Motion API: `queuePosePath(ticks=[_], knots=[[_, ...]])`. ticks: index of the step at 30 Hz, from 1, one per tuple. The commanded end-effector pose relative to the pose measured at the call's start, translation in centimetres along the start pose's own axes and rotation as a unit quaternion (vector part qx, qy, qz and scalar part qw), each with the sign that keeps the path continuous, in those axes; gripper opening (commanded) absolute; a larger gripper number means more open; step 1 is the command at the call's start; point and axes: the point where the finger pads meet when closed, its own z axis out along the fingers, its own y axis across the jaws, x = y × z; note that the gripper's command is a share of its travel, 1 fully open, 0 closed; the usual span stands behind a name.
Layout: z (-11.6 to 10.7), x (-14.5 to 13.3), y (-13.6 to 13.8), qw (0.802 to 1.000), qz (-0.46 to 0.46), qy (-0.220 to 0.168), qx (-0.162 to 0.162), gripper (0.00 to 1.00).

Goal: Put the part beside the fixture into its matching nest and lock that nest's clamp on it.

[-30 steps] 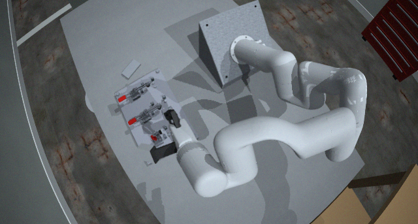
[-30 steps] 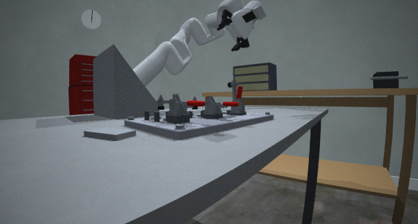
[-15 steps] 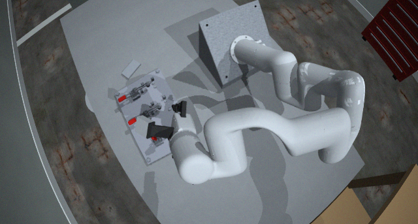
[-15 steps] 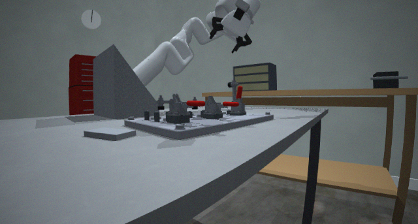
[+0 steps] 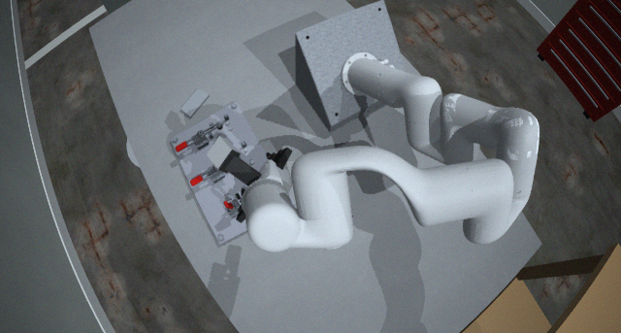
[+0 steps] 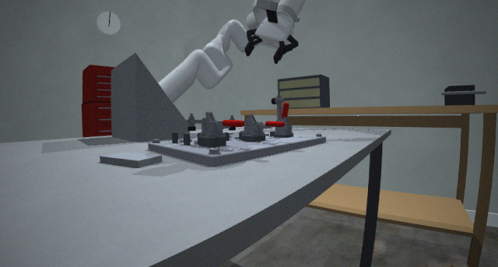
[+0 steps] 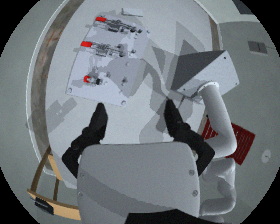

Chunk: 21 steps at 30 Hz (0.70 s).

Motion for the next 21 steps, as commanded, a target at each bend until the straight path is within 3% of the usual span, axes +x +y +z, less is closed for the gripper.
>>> queuePosePath(ticks=[1, 5, 11, 21], knots=[[0.5, 0.0, 0.1, 0.996, 0.084, -0.021, 0.006, 1.0], [0.7, 0.0, 0.1, 0.993, 0.117, -0.031, 0.008, 1.0], [1.5, 0.0, 0.2, 0.971, 0.231, -0.066, 0.01, 1.0], [2.3, 0.1, 0.3, 0.921, 0.373, -0.111, 0.006, 1.0]])
